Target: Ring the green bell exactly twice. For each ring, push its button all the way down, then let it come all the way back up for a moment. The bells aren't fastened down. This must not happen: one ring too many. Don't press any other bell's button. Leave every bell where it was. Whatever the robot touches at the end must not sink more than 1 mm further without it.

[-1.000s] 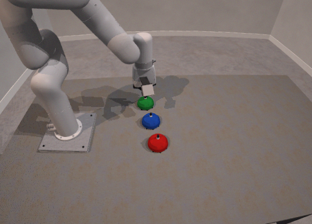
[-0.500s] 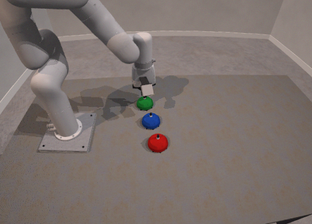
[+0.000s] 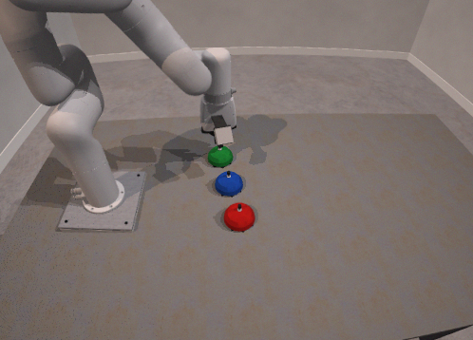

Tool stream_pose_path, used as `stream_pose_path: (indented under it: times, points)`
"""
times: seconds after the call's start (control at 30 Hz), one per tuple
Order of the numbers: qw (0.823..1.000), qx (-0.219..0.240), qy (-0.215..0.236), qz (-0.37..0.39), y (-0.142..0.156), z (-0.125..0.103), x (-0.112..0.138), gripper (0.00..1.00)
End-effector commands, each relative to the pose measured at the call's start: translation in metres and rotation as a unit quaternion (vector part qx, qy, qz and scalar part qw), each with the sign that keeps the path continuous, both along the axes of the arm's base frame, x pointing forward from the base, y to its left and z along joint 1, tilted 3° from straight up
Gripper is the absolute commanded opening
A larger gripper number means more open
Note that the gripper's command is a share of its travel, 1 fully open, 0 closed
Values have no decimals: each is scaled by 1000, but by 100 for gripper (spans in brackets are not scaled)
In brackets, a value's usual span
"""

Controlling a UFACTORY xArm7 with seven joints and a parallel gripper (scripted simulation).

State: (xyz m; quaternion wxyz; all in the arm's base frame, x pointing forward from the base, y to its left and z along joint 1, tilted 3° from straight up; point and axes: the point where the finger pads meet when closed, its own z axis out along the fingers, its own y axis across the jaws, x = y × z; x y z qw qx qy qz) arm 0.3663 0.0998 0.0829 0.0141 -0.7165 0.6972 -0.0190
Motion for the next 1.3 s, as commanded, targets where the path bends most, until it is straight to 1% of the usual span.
stream_pose_path:
  times: [0.0, 0.8, 1.27]
  points:
    - [1000, 0, -2, 0, 0, 2, 1, 0]
    - [1000, 0, -2, 0, 0, 2, 1, 0]
    - [1000, 0, -2, 0, 0, 8, 1, 0]
